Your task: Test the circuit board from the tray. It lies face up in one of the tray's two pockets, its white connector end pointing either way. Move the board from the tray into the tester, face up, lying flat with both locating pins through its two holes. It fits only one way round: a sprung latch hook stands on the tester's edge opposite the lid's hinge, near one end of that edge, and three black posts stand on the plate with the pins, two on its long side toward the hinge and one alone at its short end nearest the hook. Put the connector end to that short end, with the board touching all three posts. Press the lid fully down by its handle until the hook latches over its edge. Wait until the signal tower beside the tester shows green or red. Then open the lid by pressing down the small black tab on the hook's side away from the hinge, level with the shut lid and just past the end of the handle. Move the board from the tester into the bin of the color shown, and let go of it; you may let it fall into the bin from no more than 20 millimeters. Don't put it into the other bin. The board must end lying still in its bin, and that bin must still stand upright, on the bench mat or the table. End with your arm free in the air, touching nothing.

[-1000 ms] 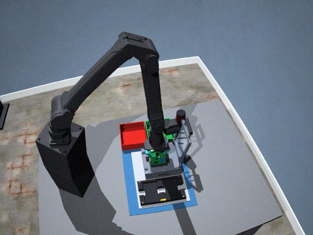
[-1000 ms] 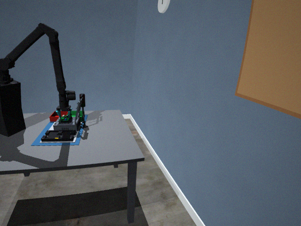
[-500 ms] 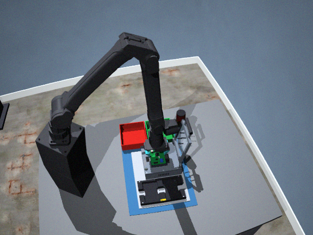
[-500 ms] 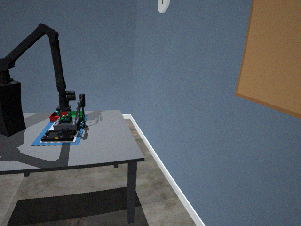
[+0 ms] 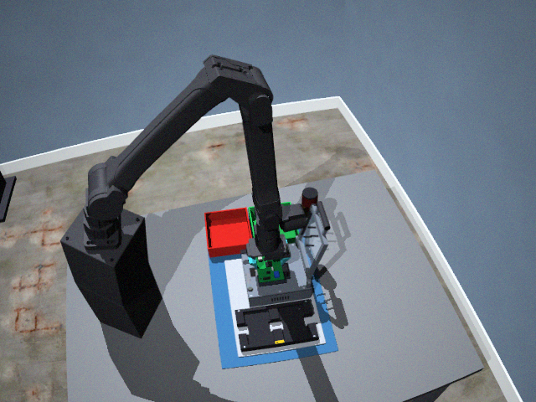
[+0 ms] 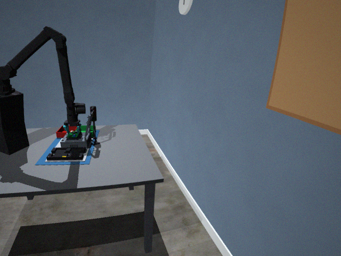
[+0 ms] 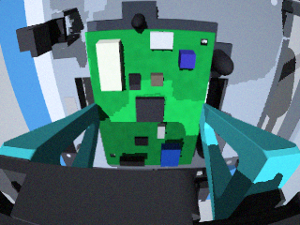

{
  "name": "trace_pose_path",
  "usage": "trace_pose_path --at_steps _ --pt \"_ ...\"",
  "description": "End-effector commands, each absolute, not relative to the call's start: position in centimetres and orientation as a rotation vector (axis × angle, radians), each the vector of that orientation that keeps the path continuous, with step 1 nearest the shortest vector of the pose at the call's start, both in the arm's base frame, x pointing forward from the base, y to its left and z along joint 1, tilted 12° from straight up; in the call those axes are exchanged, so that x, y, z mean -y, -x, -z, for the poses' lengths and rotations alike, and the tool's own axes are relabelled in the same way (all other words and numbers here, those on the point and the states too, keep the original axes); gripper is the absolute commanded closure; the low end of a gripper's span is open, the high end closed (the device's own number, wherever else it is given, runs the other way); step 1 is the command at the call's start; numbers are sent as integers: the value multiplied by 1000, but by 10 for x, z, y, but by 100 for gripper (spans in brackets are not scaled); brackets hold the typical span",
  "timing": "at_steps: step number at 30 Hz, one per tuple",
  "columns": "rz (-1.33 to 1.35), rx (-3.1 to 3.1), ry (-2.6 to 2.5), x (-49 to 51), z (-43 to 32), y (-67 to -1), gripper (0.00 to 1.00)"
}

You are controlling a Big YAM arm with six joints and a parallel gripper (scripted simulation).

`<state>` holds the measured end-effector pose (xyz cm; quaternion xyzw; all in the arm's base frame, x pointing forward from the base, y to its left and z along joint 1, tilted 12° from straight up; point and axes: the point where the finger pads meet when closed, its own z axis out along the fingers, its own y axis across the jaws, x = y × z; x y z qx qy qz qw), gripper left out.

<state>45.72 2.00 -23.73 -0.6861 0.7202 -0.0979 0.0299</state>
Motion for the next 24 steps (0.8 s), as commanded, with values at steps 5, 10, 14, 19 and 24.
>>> trace_pose_path --at_steps 5,10,14,19,24 --pt "300 -2222 2110 -16 242 -460 28" --pt "302 -2221 2109 -16 242 -461 28" --pt "299 -2222 2112 -16 243 -460 28" --pt "299 -2222 2112 -16 243 -459 28" --pt "299 -2222 2112 -16 243 -459 28"
